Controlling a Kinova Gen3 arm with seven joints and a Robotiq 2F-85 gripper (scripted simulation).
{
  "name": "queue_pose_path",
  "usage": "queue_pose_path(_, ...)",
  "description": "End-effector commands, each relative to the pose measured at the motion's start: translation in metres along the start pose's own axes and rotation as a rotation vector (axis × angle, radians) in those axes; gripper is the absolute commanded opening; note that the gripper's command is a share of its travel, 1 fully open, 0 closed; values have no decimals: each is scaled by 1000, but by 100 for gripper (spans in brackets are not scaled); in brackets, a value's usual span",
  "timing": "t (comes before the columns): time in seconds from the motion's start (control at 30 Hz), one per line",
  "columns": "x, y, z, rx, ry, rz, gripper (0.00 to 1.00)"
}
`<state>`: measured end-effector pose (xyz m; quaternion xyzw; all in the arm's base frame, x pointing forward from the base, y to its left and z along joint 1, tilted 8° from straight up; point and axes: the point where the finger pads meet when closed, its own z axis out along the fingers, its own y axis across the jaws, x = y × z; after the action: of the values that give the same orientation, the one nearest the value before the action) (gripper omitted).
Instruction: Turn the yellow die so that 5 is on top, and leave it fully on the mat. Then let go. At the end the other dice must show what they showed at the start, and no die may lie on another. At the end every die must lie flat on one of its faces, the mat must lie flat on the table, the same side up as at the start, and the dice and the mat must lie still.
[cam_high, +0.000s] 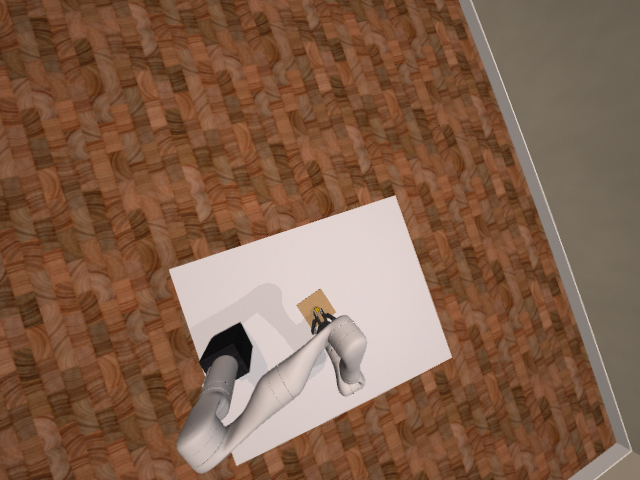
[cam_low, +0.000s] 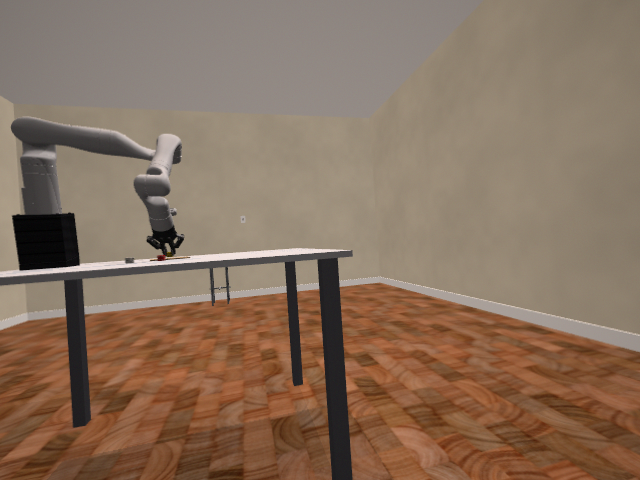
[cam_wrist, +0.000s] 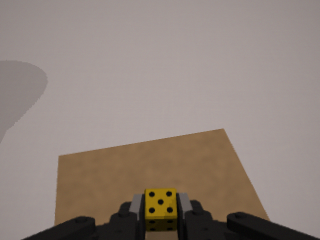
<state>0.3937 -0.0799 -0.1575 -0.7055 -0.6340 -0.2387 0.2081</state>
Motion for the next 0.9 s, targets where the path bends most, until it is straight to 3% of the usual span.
queue_pose_path(0.0, 0, 1, 0, -1, 0, -1, 15)
queue_pose_path(0.87, -3, 1, 3, -1, 0, -1, 15)
